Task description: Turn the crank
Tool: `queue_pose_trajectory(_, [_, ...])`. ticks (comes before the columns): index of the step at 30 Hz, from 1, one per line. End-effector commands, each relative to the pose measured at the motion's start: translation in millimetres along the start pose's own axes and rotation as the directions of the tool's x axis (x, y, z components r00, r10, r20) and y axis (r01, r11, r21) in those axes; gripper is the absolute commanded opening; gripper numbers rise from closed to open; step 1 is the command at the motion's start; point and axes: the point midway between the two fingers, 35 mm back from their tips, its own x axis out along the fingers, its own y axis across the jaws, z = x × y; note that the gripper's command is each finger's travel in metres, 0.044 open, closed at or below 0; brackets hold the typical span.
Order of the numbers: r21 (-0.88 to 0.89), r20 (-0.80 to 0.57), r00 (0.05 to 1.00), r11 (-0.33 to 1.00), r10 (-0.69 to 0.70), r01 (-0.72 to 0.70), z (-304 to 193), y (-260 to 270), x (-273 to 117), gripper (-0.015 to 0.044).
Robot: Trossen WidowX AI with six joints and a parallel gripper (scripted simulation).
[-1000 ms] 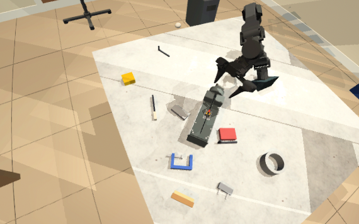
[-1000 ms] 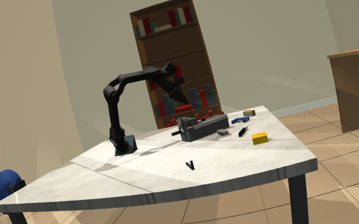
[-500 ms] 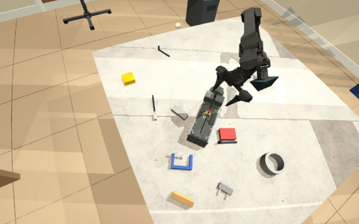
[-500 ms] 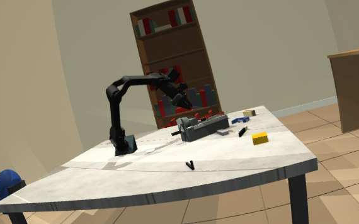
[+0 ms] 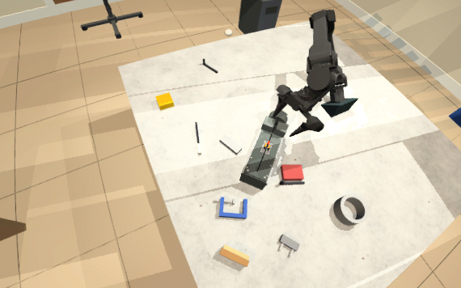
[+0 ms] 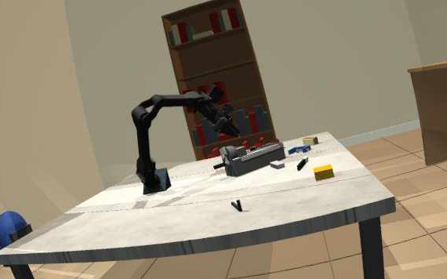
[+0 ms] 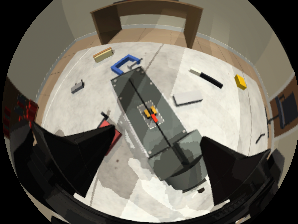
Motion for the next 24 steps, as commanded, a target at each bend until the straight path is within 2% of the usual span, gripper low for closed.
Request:
queue_pose_trajectory(1, [-0.007,0.001,1.000,1.000,0.002,-0.002,-0.2,1.0,-0.6,0.0440])
queue_pose_trajectory(12, [-0.003,-0.002,1.000,1.000,0.004,-0.004,22.6,1.4,-30.0,0.0440])
queue_pose_trajectory(24, [-0.209,-0.035,0.985,0.963,0.167,-0.171,6.3,-44.8,-46.0,0.0440])
